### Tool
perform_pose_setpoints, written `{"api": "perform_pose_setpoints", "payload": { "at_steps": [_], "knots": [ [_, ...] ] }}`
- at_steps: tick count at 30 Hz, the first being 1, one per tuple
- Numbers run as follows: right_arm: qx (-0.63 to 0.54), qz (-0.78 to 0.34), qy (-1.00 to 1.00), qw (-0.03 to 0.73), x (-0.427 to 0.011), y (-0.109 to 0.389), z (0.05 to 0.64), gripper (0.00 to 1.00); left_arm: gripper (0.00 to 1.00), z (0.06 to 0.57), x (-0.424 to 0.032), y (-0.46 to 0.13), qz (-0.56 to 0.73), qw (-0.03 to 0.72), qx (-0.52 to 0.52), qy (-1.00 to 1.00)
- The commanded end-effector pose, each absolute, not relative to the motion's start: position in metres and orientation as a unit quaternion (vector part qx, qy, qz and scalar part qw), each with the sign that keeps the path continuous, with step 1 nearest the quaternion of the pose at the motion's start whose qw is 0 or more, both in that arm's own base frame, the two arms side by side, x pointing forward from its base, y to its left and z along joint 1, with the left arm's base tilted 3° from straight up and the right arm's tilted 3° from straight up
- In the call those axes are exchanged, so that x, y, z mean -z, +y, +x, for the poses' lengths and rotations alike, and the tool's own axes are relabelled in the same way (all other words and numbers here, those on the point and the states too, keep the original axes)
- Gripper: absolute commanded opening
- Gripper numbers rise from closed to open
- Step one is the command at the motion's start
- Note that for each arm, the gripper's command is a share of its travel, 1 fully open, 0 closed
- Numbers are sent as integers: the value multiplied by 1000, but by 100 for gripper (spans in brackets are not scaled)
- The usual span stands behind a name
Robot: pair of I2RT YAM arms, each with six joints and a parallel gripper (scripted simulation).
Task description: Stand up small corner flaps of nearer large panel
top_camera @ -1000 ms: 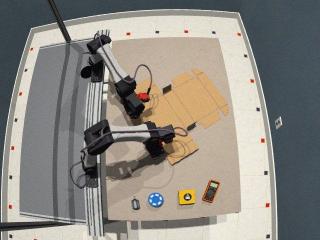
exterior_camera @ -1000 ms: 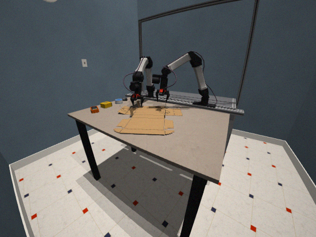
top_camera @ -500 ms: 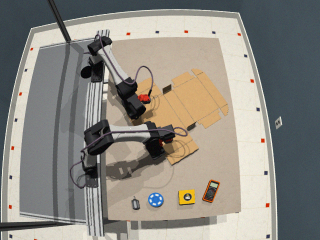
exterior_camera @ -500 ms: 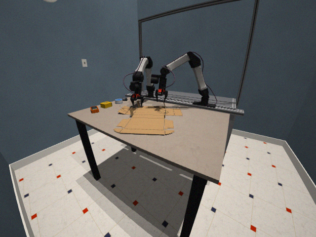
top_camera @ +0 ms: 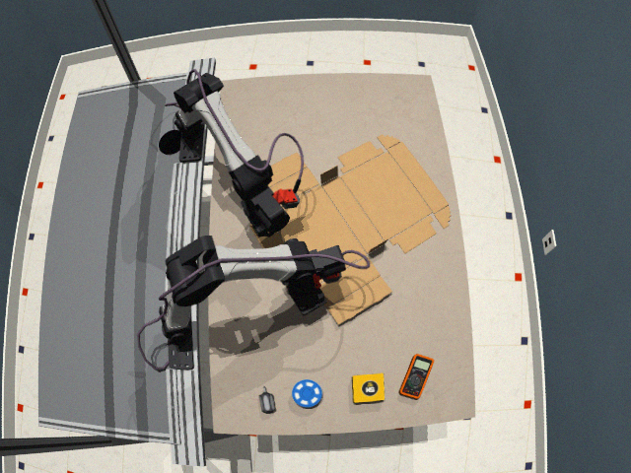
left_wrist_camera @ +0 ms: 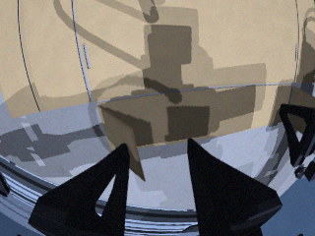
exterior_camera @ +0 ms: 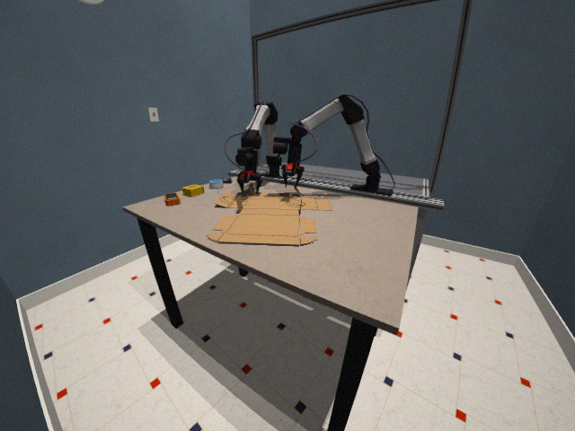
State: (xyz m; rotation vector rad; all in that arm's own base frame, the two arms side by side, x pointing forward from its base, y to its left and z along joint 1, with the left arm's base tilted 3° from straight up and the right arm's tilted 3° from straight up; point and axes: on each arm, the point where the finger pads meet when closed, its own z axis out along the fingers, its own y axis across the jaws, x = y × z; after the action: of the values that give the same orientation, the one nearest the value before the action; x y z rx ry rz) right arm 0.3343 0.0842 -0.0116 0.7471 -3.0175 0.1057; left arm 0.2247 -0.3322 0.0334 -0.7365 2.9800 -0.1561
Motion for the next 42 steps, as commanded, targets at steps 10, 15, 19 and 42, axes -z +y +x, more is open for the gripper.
{"api": "perform_pose_setpoints", "payload": {
  "at_steps": [10, 15, 19, 42],
  "knots": [
    [-47, 231, -972, -3, 15, 82, 342, 76, 48, 230, -17, -351, -234, 40, 62, 969],
    [-47, 231, -972, -3, 15, 82, 342, 76, 48, 226, -19, -344, -232, 43, 71, 969],
    [-47, 231, -972, -3, 15, 82, 342, 76, 48, 233, -30, -354, -232, 49, 89, 967],
    [-47, 231, -972, -3, 15, 82, 342, 76, 48, 226, -51, -345, -234, 45, 77, 968]
  ]
}}
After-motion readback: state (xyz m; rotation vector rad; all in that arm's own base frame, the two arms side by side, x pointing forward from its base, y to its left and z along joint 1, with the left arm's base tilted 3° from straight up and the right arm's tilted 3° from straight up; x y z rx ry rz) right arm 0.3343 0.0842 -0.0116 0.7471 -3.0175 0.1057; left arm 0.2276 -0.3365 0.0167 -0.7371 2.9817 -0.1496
